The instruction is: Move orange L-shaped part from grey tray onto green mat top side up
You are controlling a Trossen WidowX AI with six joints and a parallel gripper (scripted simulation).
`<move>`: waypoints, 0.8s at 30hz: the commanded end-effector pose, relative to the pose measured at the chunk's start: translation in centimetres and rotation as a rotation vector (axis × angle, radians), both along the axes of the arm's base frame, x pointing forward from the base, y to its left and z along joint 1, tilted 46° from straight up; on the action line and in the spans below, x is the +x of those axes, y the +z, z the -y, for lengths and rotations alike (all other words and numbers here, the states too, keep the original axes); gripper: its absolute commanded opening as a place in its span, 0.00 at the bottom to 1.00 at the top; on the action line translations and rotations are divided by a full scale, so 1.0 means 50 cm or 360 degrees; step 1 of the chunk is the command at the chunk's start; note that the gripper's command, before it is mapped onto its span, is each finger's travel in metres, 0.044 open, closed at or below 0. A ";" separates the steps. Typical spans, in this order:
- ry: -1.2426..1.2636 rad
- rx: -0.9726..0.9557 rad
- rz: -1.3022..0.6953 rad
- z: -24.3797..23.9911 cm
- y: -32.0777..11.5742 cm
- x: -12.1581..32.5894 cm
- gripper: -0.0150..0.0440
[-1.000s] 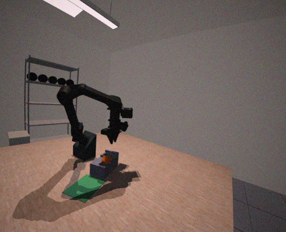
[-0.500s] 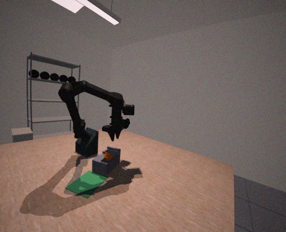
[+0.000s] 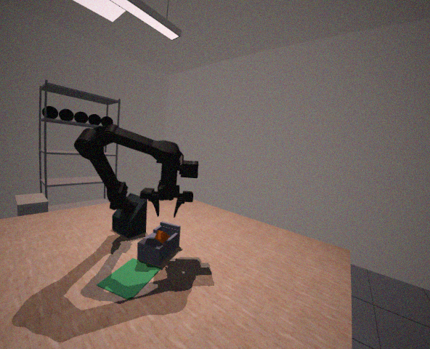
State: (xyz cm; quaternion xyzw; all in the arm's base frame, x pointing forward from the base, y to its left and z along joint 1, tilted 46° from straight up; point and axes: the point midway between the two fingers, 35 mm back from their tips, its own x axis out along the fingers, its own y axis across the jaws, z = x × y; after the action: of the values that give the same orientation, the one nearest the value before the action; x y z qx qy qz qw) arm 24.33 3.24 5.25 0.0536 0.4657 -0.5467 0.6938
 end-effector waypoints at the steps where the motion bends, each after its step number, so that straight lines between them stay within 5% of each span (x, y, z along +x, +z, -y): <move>1: -0.0468 -0.0025 0.0490 0.027 0.035 0.015 0.73; 24: -0.0467 -0.0026 0.0492 0.086 -0.023 0.014 0.73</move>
State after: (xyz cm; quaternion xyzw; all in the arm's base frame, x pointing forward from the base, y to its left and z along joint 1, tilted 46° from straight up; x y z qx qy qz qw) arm 25.14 -0.69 4.40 0.2033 0.3352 -0.6311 0.6693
